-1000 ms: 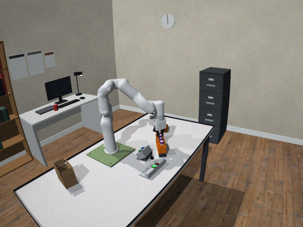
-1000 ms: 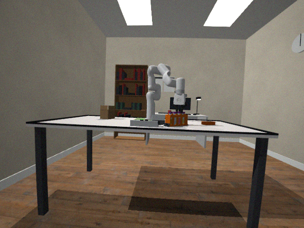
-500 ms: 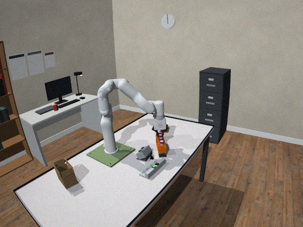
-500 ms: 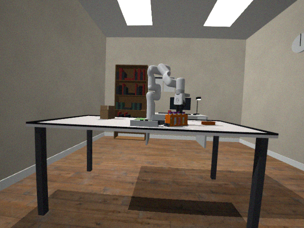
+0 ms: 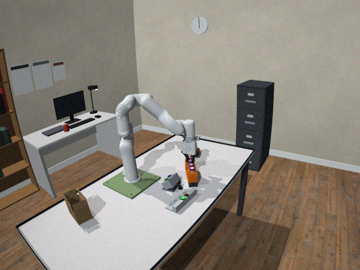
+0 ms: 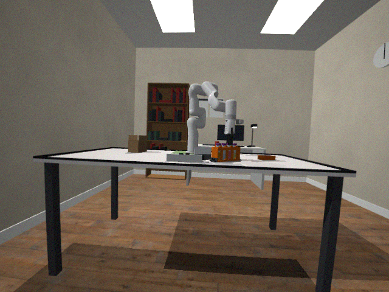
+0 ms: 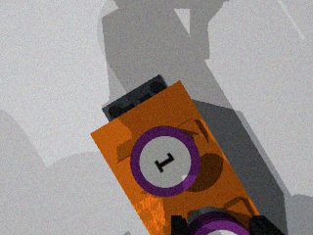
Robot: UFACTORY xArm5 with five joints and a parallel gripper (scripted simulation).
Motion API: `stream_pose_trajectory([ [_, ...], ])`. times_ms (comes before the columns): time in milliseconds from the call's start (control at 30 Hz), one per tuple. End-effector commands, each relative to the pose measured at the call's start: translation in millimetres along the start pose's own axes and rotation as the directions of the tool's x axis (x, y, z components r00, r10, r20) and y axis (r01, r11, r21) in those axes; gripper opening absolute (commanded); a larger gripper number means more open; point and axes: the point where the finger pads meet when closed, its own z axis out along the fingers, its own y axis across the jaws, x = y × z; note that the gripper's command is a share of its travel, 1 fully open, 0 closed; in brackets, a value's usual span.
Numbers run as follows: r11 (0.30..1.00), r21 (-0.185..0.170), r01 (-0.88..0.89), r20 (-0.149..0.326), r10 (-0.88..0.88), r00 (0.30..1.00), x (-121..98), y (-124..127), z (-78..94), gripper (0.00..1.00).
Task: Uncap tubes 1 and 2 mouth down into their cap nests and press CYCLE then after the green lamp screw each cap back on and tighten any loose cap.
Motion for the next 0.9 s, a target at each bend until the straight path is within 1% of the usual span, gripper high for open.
stream_pose_trajectory([
  [0, 0.971, -0.006, -0.239, 0.003, 0.239, 0.971, 0.5, 0.7, -0.9, 0.0],
  [333, 0.971, -0.006, -0.239, 0.003, 0.239, 0.971, 0.5, 0.7, -0.9, 0.0],
  [367, 0.971, -0.006, -0.239, 0.003, 0.239, 0.971, 0.5, 0.7, -0.9, 0.46],
  [700, 0.971, -0.006, -0.239, 0.003, 0.239, 0.971, 0.5, 0.7, -0.9, 0.46],
  [767, 0.997, -0.005, -0.074, 0.004, 0.074, 0.997, 0.5, 0.7, -1.3, 0.46],
  [833, 0.997, -0.005, -0.074, 0.004, 0.074, 0.997, 0.5, 0.7, -1.3, 0.46],
  [867, 1.0, -0.005, 0.009, 0.004, -0.009, 1.0, 0.5, 0.7, -1.3, 0.46],
])
